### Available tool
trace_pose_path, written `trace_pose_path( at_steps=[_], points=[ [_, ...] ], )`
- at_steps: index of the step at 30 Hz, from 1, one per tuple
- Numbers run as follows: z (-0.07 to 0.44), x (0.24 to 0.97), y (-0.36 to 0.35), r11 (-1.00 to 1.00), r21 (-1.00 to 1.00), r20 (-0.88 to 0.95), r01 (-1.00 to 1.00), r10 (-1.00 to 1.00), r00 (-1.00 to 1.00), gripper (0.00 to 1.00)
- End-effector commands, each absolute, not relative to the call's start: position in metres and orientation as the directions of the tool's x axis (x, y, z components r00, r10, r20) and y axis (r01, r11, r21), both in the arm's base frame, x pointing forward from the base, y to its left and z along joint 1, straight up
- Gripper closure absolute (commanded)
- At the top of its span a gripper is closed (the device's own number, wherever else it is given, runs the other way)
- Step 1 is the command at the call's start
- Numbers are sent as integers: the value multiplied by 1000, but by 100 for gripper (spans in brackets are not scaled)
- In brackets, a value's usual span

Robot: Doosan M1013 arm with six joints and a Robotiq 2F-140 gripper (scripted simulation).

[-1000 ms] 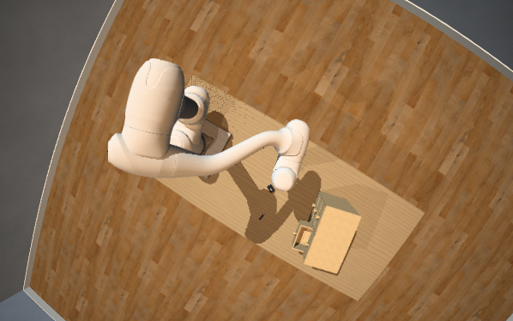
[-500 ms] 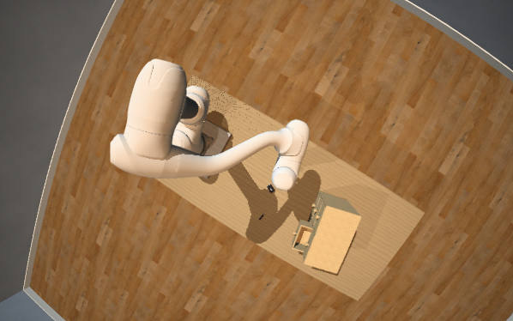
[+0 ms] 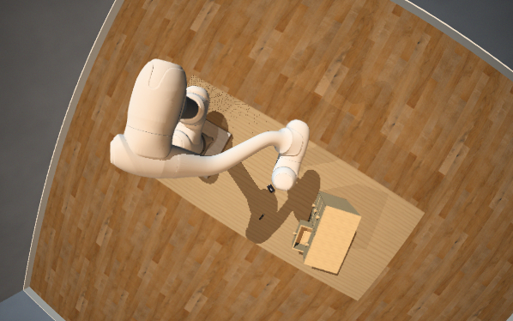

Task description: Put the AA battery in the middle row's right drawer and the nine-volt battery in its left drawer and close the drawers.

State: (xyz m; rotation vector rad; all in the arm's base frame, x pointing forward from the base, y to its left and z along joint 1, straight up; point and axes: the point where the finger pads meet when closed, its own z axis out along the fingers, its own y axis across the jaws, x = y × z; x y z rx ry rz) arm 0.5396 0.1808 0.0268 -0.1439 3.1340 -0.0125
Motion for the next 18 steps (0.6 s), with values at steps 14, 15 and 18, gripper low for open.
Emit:
trace_pose_path(
  at_steps=[14,15,18],
  points=[
    [24,537,179,996,-7,0,-92,-92,-996,83],
    [24,537,179,996,-7,0,-92,-92,-996,83],
    [24,537,179,996,-7,0,-92,-92,-996,83]
  ],
)
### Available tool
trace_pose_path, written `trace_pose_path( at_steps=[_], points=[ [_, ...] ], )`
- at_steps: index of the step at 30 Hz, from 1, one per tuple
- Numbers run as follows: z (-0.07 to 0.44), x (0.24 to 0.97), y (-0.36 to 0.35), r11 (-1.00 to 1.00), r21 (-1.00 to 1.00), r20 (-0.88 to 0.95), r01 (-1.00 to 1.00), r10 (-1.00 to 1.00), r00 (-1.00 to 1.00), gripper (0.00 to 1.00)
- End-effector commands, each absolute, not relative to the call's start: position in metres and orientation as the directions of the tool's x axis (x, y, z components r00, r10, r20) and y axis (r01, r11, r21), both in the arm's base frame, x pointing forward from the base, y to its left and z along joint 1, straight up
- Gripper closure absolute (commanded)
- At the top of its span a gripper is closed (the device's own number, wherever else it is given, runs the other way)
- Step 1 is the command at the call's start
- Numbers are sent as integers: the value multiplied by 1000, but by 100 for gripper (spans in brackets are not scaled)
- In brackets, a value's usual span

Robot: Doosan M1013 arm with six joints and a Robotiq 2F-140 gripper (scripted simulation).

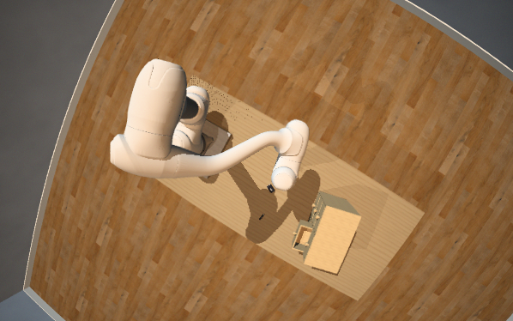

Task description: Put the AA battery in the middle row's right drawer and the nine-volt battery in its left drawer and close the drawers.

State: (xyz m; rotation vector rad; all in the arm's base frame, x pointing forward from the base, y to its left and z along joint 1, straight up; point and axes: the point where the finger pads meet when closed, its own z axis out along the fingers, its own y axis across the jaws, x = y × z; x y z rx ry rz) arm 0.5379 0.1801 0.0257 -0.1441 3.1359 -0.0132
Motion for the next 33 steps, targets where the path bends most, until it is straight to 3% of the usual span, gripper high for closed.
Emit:
trace_pose_path(
  at_steps=[1,33],
  points=[
    [24,537,179,996,-7,0,-92,-92,-996,83],
    [3,537,179,996,-7,0,-92,-92,-996,83]
  ],
)
